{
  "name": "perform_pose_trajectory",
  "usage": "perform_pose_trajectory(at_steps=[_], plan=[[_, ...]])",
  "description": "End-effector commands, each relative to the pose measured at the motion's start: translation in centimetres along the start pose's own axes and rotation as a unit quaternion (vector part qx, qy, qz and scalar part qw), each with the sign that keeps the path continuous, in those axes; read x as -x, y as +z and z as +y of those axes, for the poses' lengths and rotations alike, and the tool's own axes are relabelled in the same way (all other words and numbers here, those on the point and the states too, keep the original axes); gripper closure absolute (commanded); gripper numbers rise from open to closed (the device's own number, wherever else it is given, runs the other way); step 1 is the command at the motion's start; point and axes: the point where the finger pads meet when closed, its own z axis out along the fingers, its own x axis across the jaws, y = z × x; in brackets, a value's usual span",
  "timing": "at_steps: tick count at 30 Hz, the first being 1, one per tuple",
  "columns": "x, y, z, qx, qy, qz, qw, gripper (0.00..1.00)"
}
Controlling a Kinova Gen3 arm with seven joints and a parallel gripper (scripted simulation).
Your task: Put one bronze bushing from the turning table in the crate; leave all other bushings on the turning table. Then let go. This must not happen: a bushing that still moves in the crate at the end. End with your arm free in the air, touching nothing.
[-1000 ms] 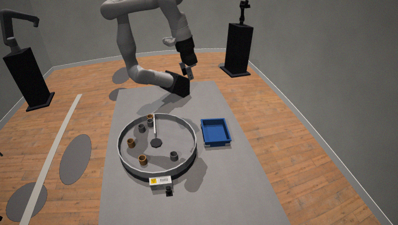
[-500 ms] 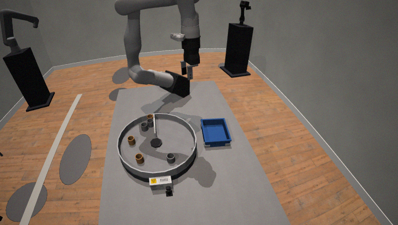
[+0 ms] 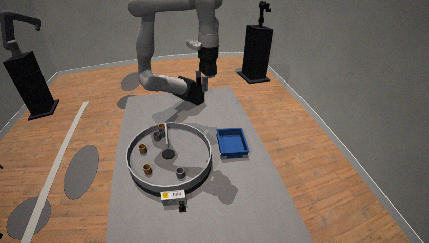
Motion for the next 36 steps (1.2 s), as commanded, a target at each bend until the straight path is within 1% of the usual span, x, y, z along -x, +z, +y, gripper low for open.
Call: perform_pose_trajectory(at_steps=[1,9,14,26,31,36], plan=[[0.2,0.4,-0.1,-0.004,0.003,0.004,1.0,0.0],[0.2,0.4,-0.1,-0.004,0.003,0.004,1.0,0.0],[-3.3,3.1,-3.2,-0.003,0.003,0.004,1.0,0.0],[-3.3,3.1,-3.2,-0.003,0.003,0.004,1.0,0.0],[-6.9,5.9,-6.3,-0.004,0.003,0.004,1.0,0.0],[-6.9,5.9,-6.3,-0.004,0.003,0.004,1.0,0.0]])
